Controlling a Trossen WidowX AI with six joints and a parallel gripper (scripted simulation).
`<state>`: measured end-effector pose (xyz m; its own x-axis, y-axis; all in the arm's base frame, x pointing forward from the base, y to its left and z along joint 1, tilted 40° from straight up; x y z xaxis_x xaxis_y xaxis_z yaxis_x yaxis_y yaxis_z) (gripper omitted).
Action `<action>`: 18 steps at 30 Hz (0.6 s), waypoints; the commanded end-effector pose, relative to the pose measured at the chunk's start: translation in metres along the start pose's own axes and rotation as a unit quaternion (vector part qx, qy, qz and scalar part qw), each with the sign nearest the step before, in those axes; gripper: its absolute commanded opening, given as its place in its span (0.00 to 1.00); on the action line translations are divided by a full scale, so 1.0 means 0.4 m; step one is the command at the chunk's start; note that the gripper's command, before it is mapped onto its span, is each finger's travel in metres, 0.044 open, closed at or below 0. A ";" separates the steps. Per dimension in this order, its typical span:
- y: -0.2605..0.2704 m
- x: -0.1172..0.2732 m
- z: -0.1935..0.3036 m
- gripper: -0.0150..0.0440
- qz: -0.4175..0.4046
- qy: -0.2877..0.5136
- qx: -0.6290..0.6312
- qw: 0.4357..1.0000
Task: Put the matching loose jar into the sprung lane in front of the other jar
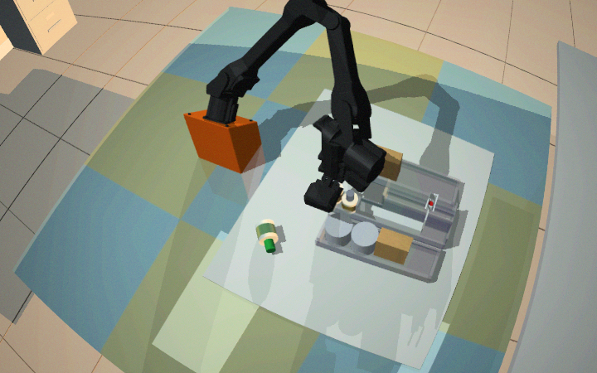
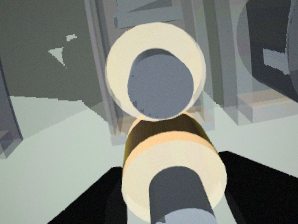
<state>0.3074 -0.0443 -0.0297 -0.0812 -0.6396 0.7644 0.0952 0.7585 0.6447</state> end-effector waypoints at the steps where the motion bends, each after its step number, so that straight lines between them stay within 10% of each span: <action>1: 0.003 0.008 -0.028 0.25 0.001 -0.014 0.008 1.000; 18: 0.004 0.011 -0.044 0.25 0.001 -0.014 0.008 1.000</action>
<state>0.3140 -0.0451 -0.0290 -0.0799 -0.6390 0.7650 0.0936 0.7592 0.6440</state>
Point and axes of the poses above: the point midway between the two fingers, 35 mm back from their tips, its own x axis back along the fingers, its own y axis across the jaws, z = x × y, the point moved 3 cm from there along x, back along the fingers, and after that the axes turned 1 degree about -x, right-handed, at the moved point
